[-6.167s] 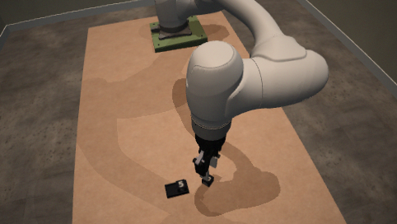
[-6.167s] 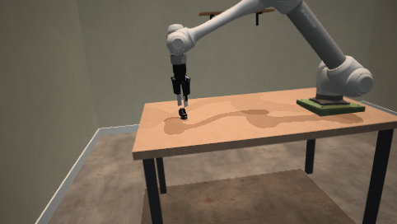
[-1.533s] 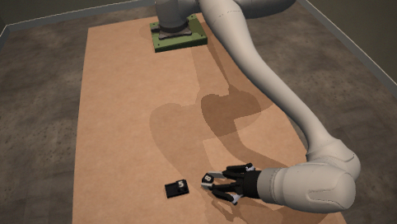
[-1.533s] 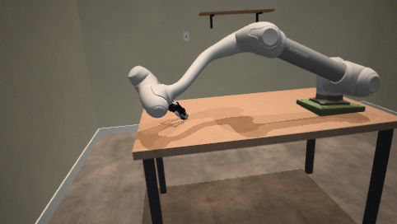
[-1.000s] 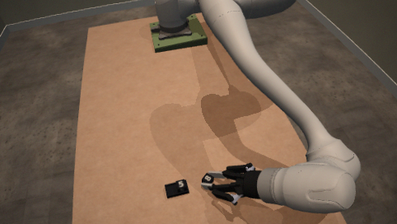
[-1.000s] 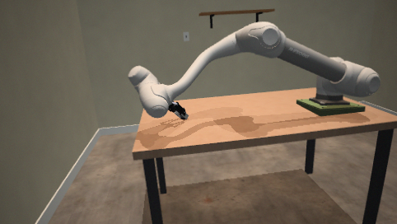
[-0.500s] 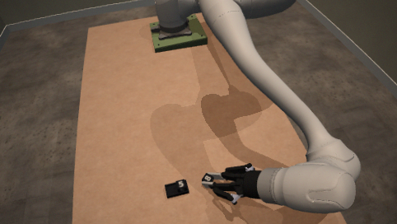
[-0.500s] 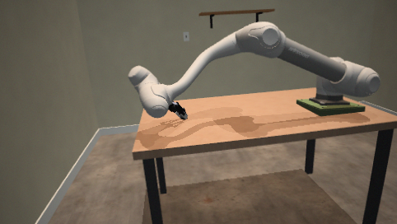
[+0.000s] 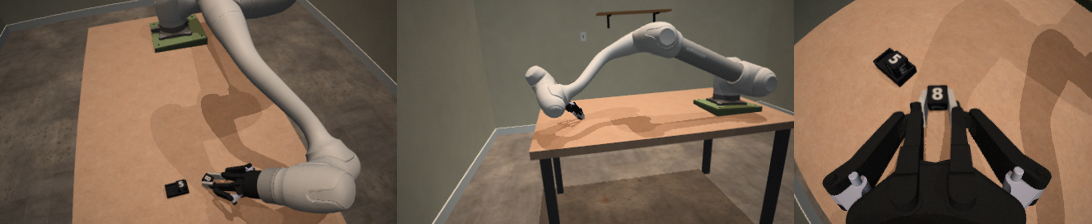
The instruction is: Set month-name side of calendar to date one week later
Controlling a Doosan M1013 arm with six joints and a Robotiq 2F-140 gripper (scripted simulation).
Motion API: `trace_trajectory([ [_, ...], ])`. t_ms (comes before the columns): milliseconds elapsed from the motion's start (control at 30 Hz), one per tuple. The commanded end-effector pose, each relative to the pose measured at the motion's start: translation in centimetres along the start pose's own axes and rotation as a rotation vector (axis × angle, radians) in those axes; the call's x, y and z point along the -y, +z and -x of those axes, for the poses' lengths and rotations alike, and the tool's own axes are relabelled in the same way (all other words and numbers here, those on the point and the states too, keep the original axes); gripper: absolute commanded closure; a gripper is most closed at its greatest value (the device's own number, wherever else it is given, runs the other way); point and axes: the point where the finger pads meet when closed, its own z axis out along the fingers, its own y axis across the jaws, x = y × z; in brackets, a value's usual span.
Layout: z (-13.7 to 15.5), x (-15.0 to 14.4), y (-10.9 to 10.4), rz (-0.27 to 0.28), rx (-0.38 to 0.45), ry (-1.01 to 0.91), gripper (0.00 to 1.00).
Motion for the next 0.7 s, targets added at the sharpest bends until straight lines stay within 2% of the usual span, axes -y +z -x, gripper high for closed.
trace_trajectory([
  [0, -0.01, 0.0, -0.02, 0.0, 0.0, 0.0, 0.76],
  [667, -0.27, 0.0, -0.27, 0.0, 0.0, 0.0, 0.76],
])
